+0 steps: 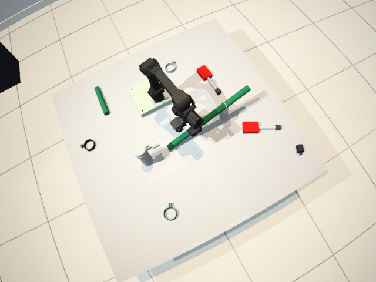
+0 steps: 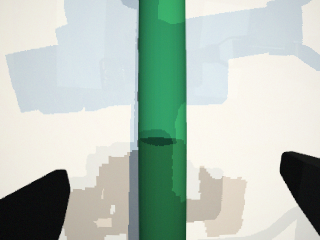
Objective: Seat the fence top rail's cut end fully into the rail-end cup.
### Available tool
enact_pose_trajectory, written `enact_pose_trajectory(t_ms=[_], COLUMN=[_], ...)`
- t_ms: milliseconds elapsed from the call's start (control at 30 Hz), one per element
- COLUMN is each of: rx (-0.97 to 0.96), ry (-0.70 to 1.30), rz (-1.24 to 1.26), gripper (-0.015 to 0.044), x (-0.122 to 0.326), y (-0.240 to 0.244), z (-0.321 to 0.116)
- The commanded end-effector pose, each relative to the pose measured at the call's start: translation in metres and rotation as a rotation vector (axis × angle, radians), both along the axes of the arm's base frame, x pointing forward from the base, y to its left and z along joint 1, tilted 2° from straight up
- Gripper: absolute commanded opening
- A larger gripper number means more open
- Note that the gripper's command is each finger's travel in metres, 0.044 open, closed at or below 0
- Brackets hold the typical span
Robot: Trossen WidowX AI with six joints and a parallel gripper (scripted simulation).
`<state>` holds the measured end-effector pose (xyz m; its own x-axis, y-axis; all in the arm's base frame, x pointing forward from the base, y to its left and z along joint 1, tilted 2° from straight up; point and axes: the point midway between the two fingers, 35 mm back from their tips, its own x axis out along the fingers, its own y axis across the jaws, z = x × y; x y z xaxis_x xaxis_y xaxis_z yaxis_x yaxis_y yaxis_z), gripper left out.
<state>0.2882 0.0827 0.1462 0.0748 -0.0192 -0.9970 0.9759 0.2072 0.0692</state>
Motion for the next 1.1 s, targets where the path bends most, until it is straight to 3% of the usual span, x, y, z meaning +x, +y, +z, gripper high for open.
enact_pose_trajectory(t_ms=[0, 333, 1067], rx=[0.005, 0.005, 0.005], ry=[0.015, 0.015, 0.015], rz=[-0.063, -0.063, -0.063], gripper=[0.0440, 0.0440, 0.0440], x=[0.000, 0.002, 0.005], y=[0.002, 0.001, 0.001], z=[-0.002, -0.037, -0.068])
